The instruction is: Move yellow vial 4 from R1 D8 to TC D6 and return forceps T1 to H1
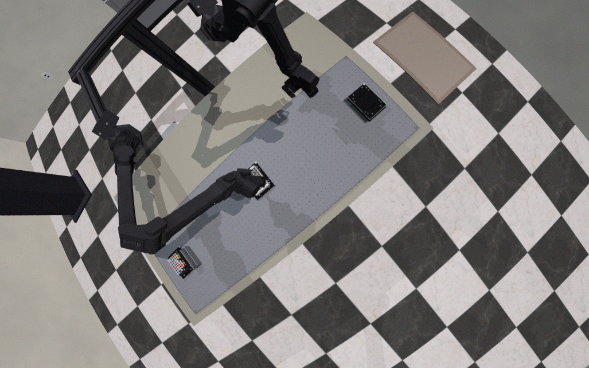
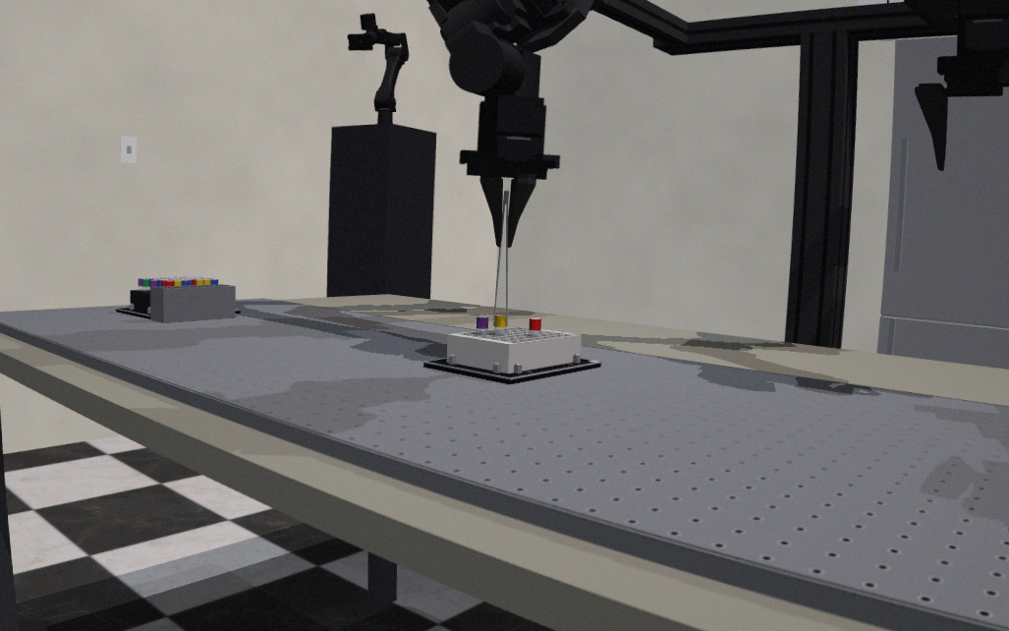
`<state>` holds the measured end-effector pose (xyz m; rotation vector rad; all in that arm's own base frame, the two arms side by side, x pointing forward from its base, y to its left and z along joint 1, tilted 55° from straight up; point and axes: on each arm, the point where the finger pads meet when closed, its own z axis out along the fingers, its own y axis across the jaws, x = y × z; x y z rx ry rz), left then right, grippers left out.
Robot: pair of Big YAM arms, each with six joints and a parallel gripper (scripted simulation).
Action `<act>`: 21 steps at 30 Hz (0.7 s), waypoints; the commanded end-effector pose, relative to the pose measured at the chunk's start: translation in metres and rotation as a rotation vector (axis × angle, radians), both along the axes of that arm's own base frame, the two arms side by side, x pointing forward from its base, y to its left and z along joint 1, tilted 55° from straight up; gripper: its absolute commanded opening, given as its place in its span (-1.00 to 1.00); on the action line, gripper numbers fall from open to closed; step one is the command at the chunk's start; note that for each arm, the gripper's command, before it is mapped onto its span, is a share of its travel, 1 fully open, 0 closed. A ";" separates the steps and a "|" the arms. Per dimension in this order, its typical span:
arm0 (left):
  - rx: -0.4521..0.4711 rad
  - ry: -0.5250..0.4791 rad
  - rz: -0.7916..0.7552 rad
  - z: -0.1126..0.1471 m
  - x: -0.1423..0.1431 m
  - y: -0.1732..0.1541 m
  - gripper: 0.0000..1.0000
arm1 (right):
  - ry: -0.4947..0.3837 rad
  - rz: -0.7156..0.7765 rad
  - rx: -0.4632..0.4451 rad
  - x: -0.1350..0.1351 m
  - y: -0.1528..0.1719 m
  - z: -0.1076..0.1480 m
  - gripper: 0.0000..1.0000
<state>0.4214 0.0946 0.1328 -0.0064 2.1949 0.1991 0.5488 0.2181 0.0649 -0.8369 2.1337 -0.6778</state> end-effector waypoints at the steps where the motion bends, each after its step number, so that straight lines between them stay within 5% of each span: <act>1: 0.023 -0.048 -0.002 0.017 0.003 0.003 1.00 | -0.010 -0.002 -0.004 0.007 -0.005 0.002 -0.82; 21: 0.023 -0.048 -0.002 0.017 0.003 0.003 1.00 | -0.020 0.007 0.002 0.005 0.000 0.009 -0.82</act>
